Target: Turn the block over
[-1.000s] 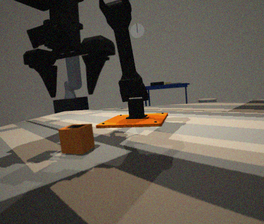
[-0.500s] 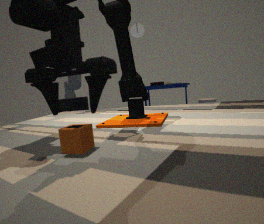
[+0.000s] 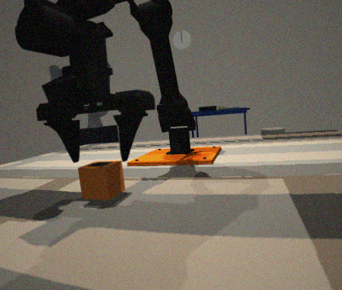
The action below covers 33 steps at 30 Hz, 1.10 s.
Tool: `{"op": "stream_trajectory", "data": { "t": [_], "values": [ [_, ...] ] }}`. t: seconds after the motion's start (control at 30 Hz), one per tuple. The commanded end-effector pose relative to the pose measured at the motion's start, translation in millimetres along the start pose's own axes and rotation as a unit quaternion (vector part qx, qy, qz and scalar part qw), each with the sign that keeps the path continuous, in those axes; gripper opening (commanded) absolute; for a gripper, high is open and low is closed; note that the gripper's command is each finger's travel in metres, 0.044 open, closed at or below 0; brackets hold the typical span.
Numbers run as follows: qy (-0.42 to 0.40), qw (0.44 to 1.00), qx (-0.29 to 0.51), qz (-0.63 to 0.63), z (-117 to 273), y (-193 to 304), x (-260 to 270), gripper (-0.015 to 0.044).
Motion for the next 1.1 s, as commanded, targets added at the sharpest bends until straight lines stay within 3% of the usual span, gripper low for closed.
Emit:
{"op": "stream_trajectory", "data": {
  "t": [0.0, 0.4, 0.67, 1.07],
  "values": [
    [-0.002, 1.0, 0.005, 0.002, -8.8, 1.0, 0.2, 0.044],
    [-0.002, 1.0, 0.005, 0.002, -25.6, 1.8, 0.2, 0.044],
    [-0.002, 1.0, 0.005, 0.002, -25.6, 1.8, 0.2, 0.023],
    [-0.002, 1.0, 0.005, 0.002, -25.6, 1.8, 0.2, 0.015]
  ]
}}
Point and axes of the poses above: the point midway between the two fingers, 35 mm back from their tips, its own z axis back along the fingers, its own x axis across the jaws, y = z × x, the point moved 8 cm from there along z, back along the fingers, and after that the axes turned 12 degrees about -z, right-handed, at the moved point
